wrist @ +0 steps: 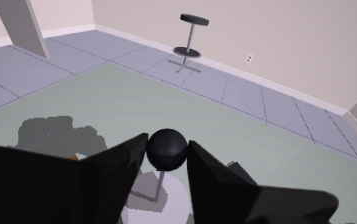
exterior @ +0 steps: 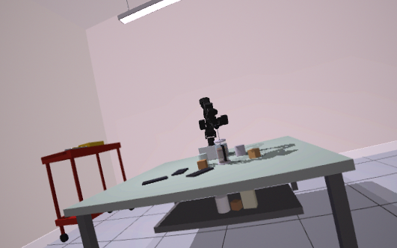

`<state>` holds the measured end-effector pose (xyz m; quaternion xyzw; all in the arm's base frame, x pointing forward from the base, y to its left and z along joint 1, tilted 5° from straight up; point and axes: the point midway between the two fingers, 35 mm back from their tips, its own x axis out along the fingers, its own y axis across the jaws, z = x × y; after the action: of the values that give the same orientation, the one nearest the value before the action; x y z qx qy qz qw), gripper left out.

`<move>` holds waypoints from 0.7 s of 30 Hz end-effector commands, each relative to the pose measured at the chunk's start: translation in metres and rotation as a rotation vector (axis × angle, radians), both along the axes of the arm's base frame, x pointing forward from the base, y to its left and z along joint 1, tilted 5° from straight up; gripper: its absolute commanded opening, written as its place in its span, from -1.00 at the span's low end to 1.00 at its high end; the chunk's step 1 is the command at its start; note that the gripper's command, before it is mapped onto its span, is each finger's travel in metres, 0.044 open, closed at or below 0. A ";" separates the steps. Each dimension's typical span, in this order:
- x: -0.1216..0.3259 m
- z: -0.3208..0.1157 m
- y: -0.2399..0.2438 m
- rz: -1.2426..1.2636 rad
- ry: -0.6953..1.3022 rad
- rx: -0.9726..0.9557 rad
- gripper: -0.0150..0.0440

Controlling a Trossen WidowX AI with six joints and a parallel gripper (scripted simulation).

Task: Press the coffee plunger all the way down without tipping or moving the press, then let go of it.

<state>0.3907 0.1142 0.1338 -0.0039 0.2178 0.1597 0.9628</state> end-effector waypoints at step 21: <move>0.005 -0.052 0.006 -0.002 0.097 -0.019 -0.07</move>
<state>0.4018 0.1208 0.1082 -0.0057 0.2262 0.1586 0.9611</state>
